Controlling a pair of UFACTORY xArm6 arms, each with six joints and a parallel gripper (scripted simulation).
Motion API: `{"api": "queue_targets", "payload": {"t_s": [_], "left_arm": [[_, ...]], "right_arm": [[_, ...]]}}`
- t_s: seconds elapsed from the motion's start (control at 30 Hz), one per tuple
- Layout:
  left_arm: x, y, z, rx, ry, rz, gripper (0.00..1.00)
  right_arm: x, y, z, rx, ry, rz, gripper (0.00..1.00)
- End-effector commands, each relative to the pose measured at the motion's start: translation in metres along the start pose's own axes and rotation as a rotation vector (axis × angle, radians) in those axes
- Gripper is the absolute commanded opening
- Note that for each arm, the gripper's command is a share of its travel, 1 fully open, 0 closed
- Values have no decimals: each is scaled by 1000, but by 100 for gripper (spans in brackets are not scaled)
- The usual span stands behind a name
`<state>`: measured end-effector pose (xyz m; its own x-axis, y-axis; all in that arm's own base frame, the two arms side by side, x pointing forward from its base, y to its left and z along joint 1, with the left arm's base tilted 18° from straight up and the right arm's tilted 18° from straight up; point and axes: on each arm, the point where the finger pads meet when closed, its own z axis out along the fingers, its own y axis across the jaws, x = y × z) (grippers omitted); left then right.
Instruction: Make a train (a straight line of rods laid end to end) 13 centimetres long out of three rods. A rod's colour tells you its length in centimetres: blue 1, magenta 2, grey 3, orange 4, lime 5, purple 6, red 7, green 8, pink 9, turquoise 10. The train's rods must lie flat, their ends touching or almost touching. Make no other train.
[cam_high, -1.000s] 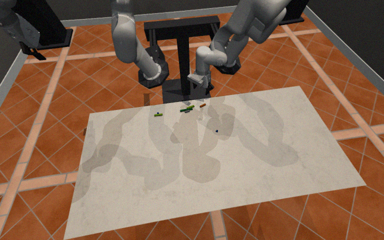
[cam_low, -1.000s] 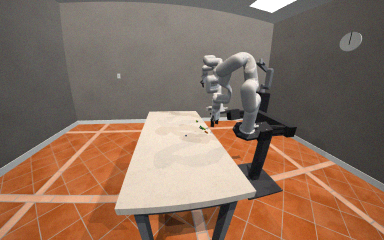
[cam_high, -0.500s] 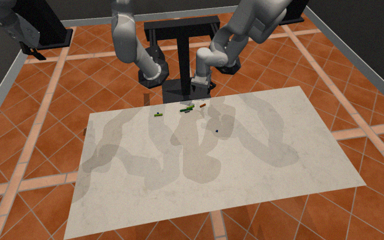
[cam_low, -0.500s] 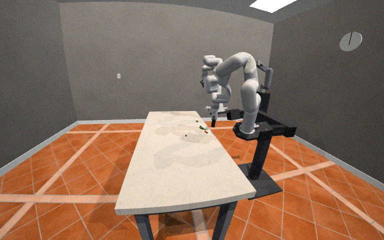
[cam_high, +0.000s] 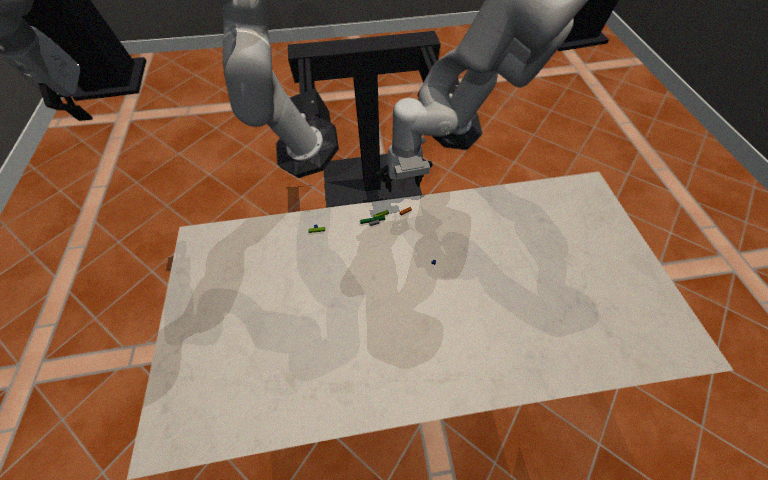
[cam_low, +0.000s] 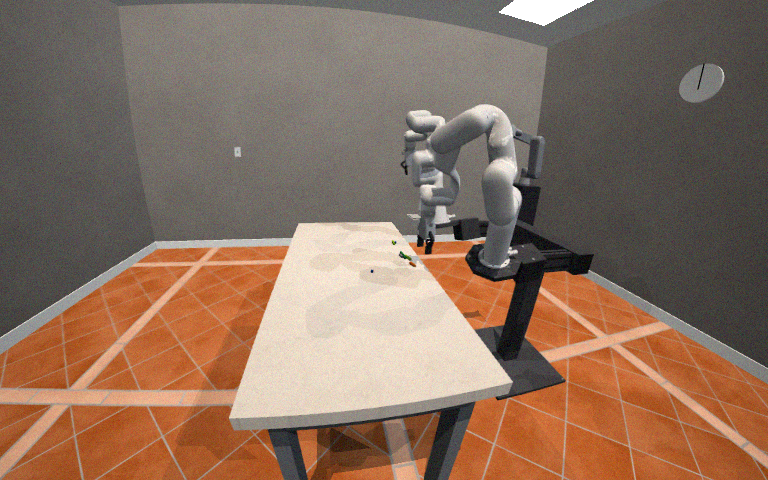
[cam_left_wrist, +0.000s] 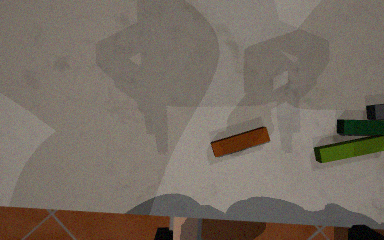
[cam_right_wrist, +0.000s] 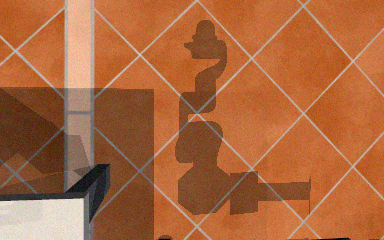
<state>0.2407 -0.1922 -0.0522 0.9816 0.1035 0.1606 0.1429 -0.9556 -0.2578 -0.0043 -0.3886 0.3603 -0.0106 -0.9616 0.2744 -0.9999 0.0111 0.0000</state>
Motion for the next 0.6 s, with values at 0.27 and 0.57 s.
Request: {"api": "queue_targets", "payload": {"t_s": [0.27, 0.57], "left_arm": [[13, 2, -3, -9, 20, -456, 100], [20, 3, -4, -12, 18, -735, 100]], "right_arm": [[1, 0, -1, 0, 4, 0, 100], [1, 0, -1, 0, 4, 0, 100]]}}
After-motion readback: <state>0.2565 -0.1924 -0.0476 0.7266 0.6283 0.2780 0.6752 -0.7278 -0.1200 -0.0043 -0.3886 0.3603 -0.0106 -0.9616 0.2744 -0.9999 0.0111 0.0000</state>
